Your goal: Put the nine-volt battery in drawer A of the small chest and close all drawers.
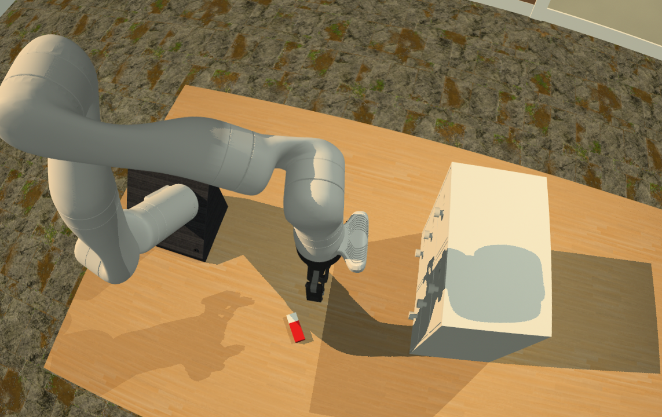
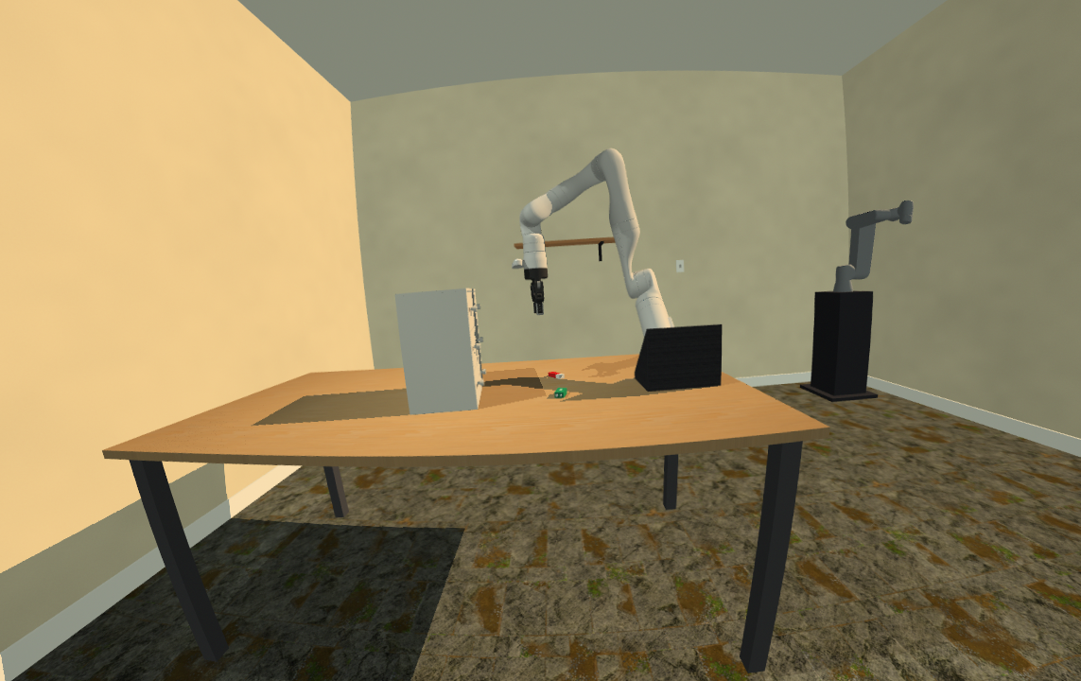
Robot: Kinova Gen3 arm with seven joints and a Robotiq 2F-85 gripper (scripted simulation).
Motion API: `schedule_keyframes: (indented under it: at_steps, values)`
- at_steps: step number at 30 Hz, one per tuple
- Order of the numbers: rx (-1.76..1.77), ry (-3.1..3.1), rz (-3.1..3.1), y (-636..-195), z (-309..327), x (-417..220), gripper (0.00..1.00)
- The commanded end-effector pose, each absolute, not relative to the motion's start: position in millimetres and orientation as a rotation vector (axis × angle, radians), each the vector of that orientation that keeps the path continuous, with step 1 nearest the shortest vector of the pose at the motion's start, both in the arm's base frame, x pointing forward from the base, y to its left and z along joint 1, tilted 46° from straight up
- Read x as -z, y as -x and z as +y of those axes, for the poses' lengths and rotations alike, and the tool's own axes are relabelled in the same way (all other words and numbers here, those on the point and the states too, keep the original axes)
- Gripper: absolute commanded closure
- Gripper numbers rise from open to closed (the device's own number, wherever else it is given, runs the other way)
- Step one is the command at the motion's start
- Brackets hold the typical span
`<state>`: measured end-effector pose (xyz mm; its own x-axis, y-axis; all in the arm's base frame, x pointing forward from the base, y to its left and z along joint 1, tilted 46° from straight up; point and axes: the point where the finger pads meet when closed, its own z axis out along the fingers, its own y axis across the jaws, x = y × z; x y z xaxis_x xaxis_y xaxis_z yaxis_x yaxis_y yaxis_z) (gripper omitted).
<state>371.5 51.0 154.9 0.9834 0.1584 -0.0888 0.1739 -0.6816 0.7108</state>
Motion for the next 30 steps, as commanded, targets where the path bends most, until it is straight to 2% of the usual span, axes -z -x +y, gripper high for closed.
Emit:
schedule_keyframes:
  at_steps: [1, 30]
  values:
    - [0.024, -2.332, 0.231, -371.8, 51.5, -155.0, 0.0]
    - [-0.027, -2.335, 0.253, -376.0, 48.5, -151.1, 0.0]
